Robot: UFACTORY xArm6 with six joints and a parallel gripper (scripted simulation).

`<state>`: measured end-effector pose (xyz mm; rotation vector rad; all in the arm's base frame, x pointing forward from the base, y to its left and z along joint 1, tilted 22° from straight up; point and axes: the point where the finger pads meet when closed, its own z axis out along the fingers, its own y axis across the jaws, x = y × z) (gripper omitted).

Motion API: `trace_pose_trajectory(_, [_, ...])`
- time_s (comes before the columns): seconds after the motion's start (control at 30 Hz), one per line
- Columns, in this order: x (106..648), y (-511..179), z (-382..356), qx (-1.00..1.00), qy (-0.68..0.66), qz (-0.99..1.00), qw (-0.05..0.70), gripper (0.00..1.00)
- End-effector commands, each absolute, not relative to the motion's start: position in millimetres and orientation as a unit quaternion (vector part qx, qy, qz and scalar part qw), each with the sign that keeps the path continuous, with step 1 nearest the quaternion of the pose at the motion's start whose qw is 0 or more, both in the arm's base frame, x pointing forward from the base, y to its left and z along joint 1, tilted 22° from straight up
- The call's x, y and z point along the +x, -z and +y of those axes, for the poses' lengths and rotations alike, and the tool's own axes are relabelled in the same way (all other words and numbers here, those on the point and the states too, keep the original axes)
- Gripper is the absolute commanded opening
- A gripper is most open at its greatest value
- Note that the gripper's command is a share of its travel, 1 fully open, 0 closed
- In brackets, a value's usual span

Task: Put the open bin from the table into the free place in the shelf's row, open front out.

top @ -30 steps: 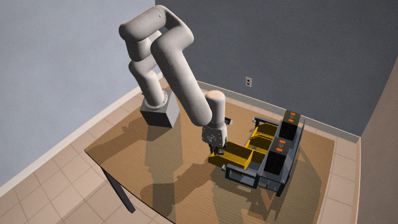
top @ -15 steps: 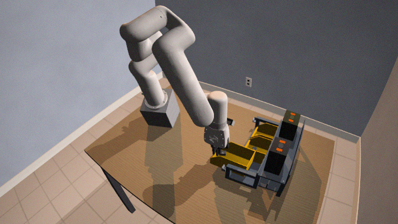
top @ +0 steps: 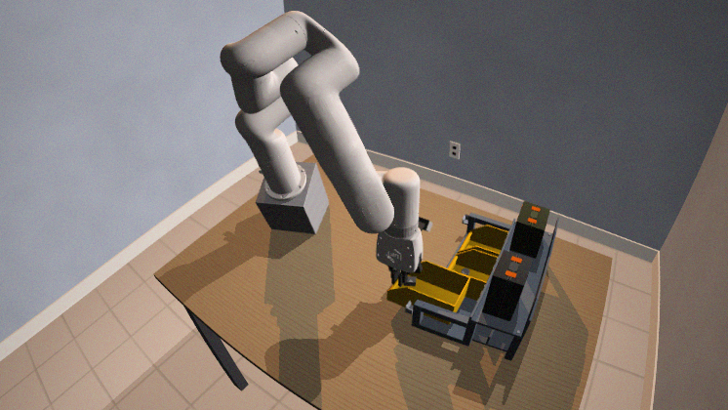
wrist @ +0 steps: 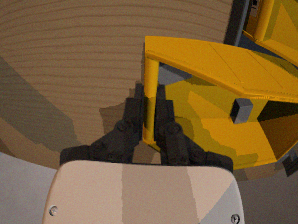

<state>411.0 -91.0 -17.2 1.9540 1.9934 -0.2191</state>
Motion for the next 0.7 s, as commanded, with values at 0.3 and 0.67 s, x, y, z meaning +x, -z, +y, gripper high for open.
trace_pose_trajectory(0.3, [414.2,15.9,-90.8,0.688,0.076,0.702,0.171,0.00])
trace_pose_trajectory(0.67, [424.2,14.5,-90.4,0.688,0.076,0.702,0.171,0.00])
